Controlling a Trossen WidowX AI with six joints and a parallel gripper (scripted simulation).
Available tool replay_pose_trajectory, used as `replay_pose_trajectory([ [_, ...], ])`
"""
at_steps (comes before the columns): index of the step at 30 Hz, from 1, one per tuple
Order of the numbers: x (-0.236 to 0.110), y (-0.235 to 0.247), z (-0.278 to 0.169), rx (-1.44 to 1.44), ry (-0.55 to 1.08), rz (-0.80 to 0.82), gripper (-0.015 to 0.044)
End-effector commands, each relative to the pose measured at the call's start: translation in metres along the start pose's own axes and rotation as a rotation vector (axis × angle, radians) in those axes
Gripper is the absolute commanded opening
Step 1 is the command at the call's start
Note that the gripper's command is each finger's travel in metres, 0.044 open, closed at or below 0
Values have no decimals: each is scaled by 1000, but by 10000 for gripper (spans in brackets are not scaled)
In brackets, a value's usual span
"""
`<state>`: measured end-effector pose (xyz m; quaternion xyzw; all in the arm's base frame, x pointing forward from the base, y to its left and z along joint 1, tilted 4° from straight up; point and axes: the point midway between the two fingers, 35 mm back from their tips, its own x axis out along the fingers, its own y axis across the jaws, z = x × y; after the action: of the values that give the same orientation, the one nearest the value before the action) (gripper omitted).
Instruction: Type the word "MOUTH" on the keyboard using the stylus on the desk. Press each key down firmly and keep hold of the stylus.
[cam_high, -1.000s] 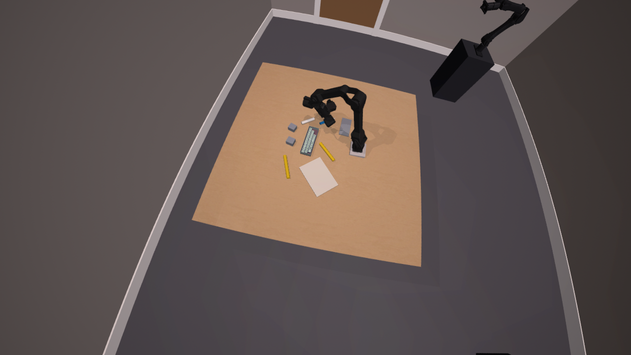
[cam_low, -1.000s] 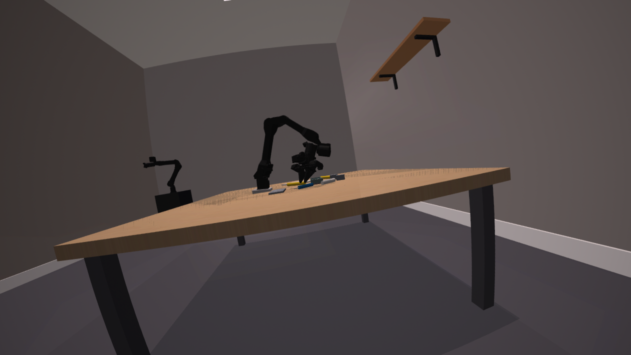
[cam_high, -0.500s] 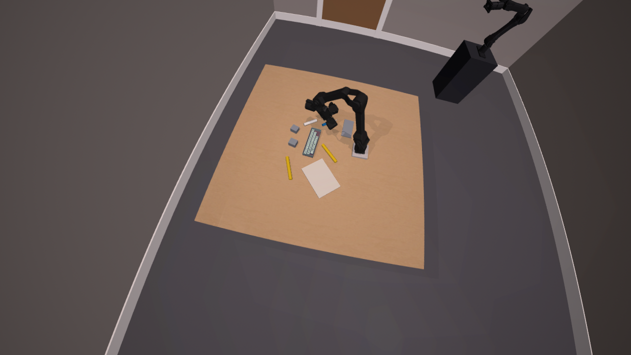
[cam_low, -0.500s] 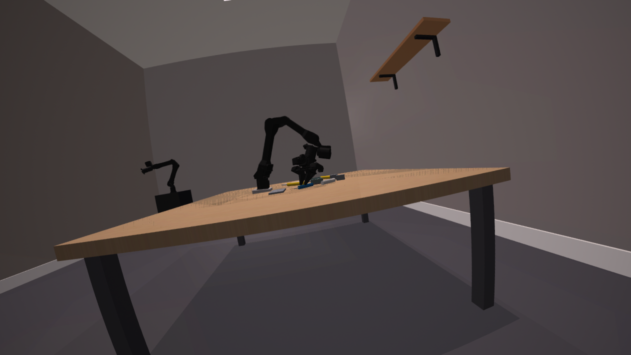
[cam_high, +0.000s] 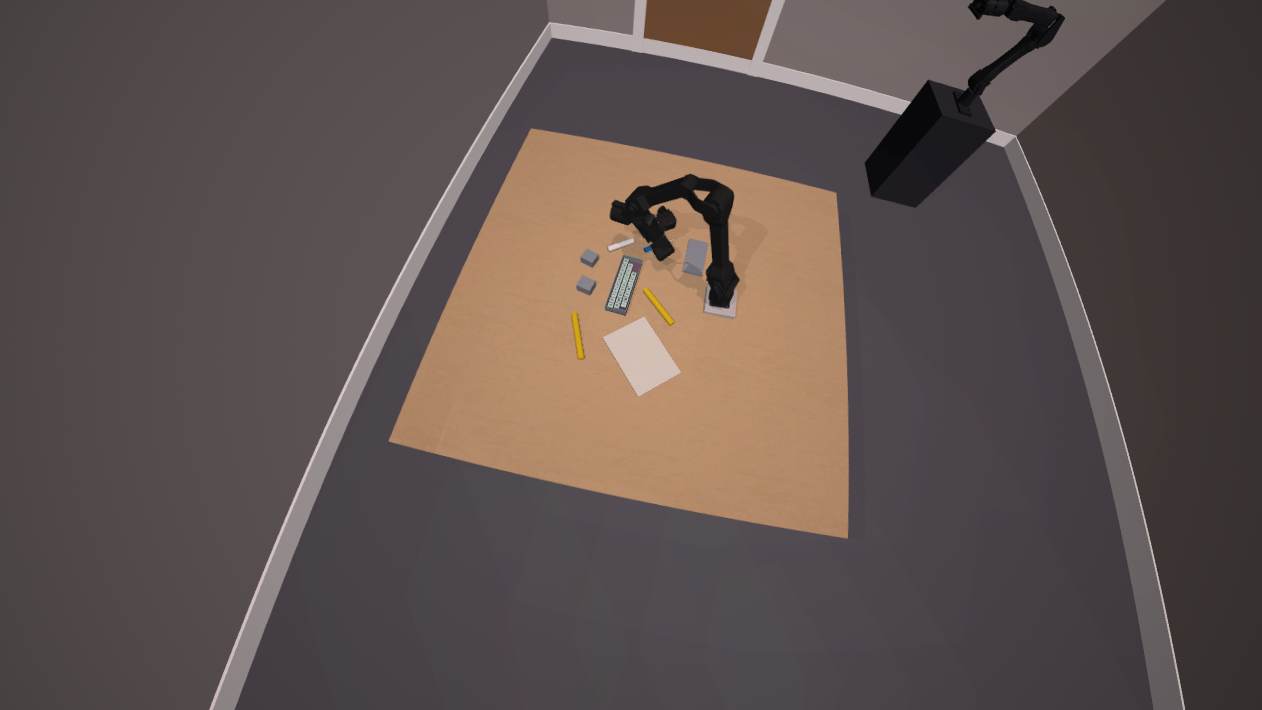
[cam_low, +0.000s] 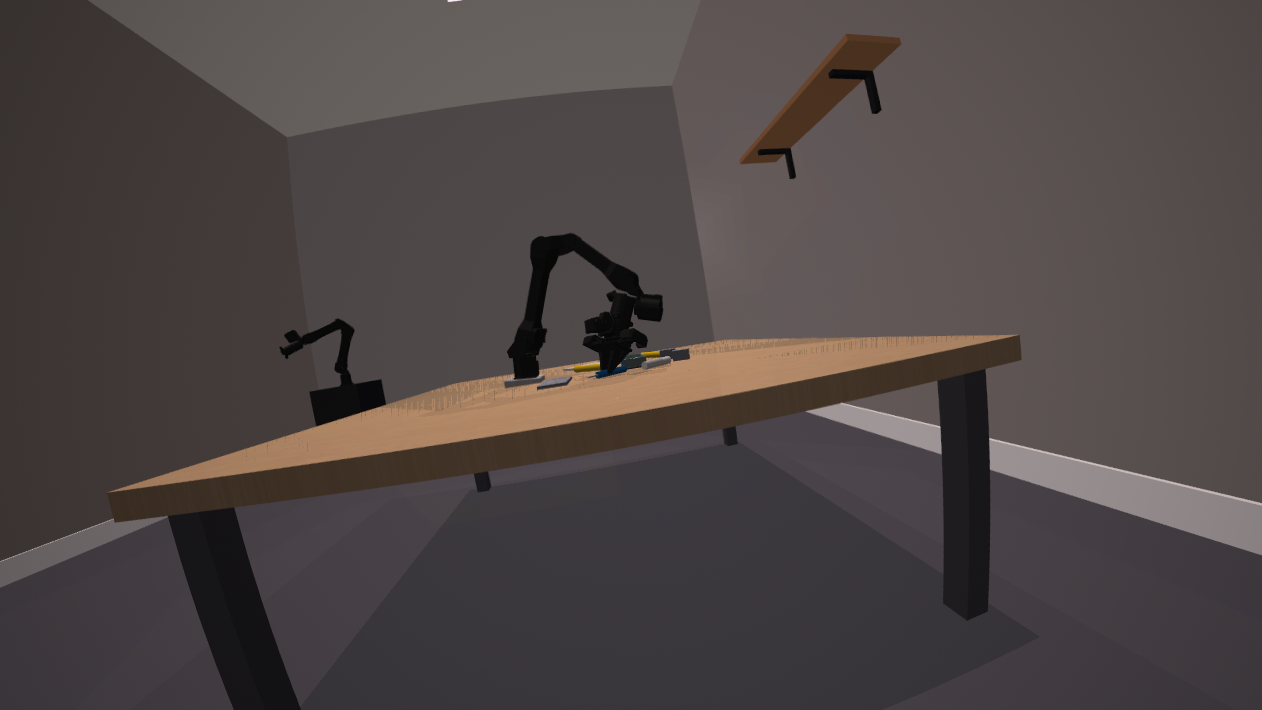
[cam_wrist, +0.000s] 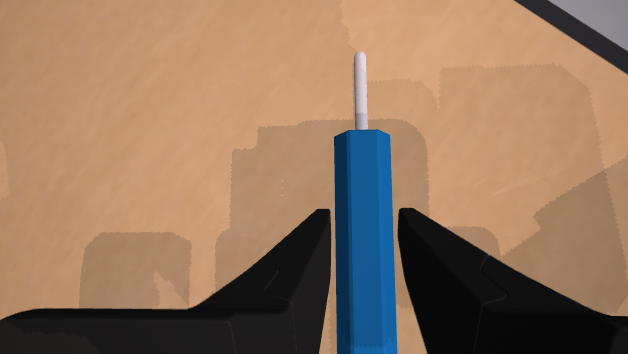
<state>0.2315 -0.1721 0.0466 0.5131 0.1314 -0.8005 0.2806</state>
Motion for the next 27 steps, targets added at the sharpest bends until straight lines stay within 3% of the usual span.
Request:
replay_pose_trajectory([
  [1,0,0,0,1,1,1,19],
  [11,-2,0,1,1,1,1,0],
  [20,-42,0,24,0,-1,2,0],
  [27,-44,0,25,0,-1,2,0],
])
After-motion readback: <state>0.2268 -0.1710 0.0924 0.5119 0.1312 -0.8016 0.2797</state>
